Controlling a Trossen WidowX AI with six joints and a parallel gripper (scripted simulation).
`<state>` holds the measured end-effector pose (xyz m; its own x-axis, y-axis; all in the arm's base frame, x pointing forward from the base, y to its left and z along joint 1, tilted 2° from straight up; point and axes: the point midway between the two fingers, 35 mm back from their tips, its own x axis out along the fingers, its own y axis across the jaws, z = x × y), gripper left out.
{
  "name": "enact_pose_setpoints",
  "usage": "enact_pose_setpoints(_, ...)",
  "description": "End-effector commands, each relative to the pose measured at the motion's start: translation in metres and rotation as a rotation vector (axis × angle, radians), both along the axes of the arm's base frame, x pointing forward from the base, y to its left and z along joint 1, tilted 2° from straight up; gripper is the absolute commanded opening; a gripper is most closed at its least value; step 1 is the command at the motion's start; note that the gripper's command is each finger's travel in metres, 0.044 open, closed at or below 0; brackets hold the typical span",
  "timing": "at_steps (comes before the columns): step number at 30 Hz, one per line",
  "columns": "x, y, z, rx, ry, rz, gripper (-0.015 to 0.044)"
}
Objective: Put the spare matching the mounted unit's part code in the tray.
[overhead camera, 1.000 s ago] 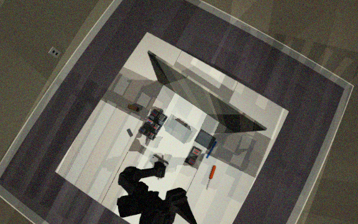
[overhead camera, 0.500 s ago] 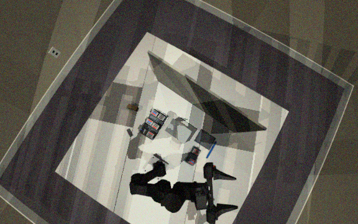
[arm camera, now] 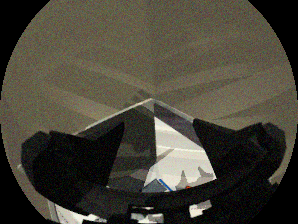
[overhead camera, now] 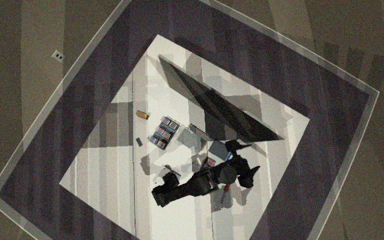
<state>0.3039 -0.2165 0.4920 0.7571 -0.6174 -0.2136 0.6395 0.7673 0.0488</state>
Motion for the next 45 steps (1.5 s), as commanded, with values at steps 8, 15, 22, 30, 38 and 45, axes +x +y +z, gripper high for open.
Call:
enact_pose_setpoints(8,0.071,0.071,-0.120,0.216,0.385,0.245,0.0440)
enact_pose_setpoints(15,0.085,0.145,-0.207,0.341,0.756,0.421,0.0440)
enact_pose_setpoints(22,0.062,0.215,-0.281,0.433,1.198,0.528,0.0440)
enact_pose_setpoints(30,0.058,0.221,-0.286,0.440,1.245,0.534,0.0440)
enact_pose_setpoints(38,0.058,0.221,-0.286,0.440,1.245,0.534,0.0440)
enact_pose_setpoints(45,0.057,0.241,-0.295,0.321,1.299,0.689,0.0440)
